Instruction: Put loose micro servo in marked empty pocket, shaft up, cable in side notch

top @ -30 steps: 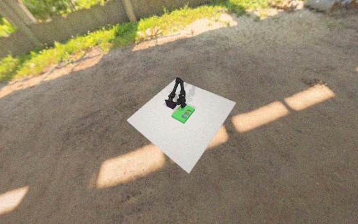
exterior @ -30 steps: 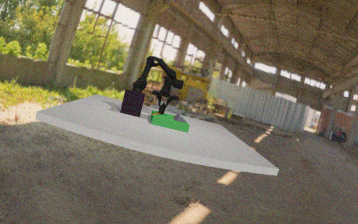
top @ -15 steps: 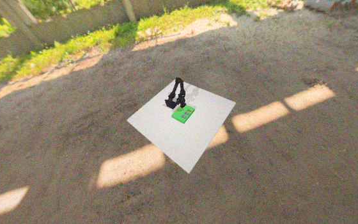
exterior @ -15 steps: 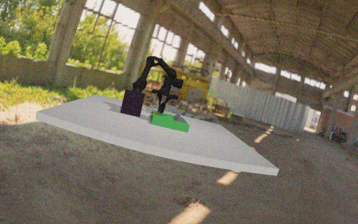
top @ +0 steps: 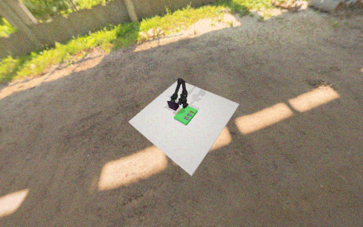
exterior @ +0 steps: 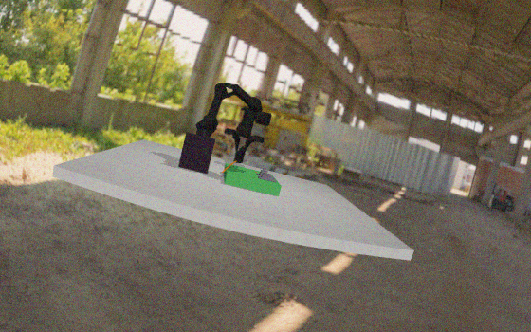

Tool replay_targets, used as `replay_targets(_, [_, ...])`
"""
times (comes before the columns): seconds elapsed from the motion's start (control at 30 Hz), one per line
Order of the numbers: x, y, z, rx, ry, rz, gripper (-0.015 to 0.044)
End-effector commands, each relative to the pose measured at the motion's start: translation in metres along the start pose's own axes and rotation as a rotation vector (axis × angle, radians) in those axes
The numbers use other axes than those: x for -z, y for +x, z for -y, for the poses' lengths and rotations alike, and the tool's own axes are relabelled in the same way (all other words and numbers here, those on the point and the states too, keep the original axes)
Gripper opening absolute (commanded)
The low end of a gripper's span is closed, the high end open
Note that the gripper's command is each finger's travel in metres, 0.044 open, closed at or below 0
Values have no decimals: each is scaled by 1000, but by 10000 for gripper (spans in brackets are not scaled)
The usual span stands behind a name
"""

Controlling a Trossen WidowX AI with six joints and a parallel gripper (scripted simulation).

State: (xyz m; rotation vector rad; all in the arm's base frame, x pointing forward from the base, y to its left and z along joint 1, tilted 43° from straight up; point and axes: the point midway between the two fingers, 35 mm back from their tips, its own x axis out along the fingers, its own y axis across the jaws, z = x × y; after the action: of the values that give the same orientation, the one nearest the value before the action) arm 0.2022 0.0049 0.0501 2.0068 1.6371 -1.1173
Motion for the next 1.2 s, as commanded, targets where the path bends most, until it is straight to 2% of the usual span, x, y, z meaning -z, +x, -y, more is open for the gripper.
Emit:
replay_targets(0.0, [2,-1,-6,-3,-5,3,0])
replay_targets(0.3, [10,-2,-41,-5,-7,3,0])
replay_targets(0.7, [25,-2,-36,-5,-24,2,0])
replay_targets(1.17, [25,-2,-36,-4,-472,3,0])
